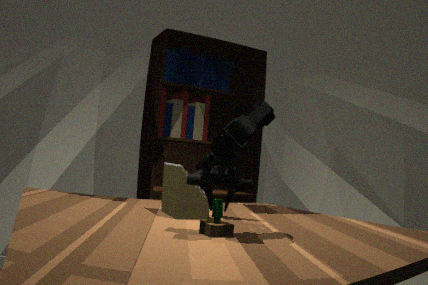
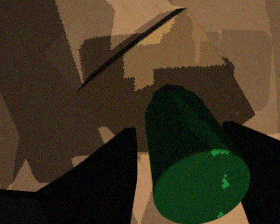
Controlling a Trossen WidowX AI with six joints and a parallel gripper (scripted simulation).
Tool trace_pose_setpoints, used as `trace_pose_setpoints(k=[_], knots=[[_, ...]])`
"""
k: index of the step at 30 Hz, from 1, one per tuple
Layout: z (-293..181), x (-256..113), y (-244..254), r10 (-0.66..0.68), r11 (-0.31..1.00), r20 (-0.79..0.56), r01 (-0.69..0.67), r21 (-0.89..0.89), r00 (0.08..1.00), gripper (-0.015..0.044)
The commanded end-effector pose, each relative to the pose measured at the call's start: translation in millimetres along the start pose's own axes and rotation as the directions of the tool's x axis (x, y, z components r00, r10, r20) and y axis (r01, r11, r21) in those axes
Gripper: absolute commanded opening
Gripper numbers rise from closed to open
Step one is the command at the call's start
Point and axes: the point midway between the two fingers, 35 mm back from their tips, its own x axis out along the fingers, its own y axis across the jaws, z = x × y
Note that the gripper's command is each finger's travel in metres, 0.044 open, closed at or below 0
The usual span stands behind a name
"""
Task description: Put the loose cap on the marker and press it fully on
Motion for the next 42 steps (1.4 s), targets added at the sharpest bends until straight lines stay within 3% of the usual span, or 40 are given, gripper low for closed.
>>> trace_pose_setpoints(k=[1, 7, 10, 15, 21, 23, 29, 38, 42], knots=[[0.0, -0.1, 0.0, 0.0, 1.0, 0.0, 0.0, 0.0, 1.0, 0.0289], [0.0, -0.1, 0.0, 0.0, 1.0, 0.0, 0.0, 0.0, 1.0, 0.044], [0.5, -3.4, -0.1, -0.001, 1.0, 0.001, 0.001, 0.001, 1.0, 0.044], [0.6, -72.3, -0.9, -0.004, 1.0, 0.002, 0.004, 0.002, 1.0, 0.044], [0.2, -75.2, -0.9, -0.004, 1.0, 0.001, 0.004, 0.001, 1.0, 0.044], [0.1, -74.2, -1.2, -0.003, 0.998, 0.001, 0.003, -0.064, 1.0, 0.0387], [-0.6, -66.1, -3.8, 0.001, 0.841, 0.003, 0.0, -0.54, 1.0, 0.023], [-0.7, -65.9, -3.9, 0.002, 0.833, 0.003, 0.0, -0.554, 1.0, 0.0], [-0.7, -65.9, -3.9, 0.002, 0.833, 0.003, 0.0, -0.554, 1.0, 0.0]])
